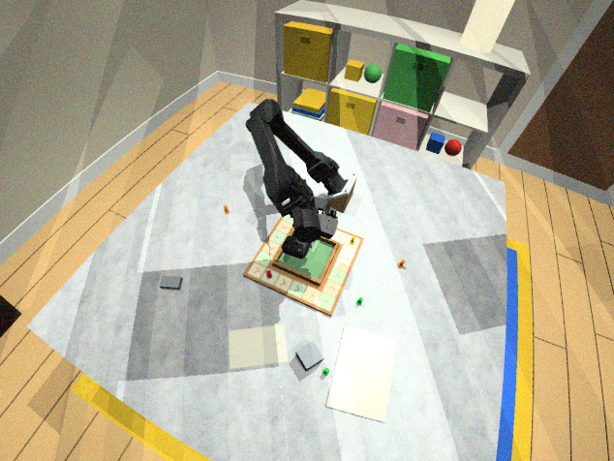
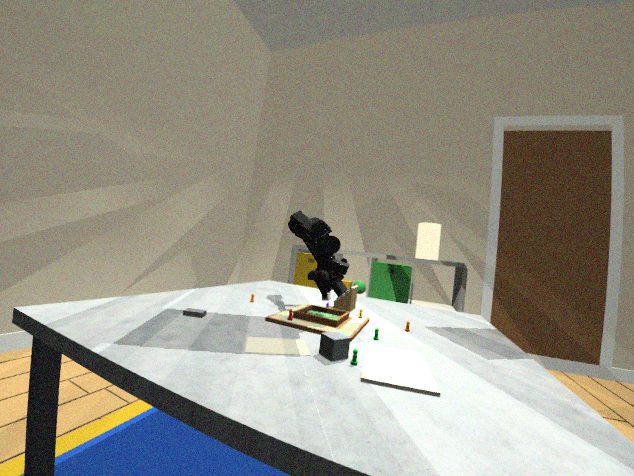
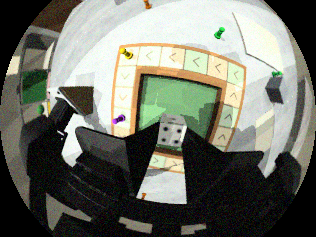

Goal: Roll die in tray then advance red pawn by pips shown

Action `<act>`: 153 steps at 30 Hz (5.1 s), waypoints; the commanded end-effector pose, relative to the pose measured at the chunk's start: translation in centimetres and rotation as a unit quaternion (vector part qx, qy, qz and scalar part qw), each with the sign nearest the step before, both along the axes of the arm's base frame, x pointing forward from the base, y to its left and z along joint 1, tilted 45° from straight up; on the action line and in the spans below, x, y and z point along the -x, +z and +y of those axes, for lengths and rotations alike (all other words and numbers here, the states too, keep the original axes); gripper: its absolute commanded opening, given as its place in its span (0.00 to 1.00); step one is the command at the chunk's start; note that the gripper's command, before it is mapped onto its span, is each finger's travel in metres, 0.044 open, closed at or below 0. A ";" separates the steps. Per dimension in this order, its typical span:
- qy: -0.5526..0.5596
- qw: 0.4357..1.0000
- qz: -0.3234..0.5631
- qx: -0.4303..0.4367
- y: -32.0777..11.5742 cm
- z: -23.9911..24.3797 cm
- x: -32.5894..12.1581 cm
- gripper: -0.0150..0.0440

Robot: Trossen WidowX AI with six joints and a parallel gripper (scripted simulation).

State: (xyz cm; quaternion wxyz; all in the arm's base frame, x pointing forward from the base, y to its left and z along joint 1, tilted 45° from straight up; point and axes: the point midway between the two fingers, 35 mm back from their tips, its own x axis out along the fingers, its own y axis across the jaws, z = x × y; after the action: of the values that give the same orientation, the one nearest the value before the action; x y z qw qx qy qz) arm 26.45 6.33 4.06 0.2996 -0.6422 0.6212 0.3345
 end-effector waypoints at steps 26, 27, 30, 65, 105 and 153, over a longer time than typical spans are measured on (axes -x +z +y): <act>0.017 0.937 0.004 -0.349 0.7 -0.3 0.1 0.25; 0.017 0.937 0.004 -0.349 1.8 0.0 -0.1 0.25; 0.017 0.937 0.004 -0.350 3.6 0.2 -0.5 0.25; 0.018 0.938 0.005 -0.346 3.4 0.0 -0.3 0.25; -0.114 0.987 -0.111 0.024 2.1 0.4 -3.1 0.82; -0.403 0.829 -0.386 0.033 1.7 -7.5 -12.3 0.59</act>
State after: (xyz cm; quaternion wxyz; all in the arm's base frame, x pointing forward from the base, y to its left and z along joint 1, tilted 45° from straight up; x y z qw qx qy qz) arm 38.83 -0.75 6.30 0.6049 -0.4177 0.6686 -0.1118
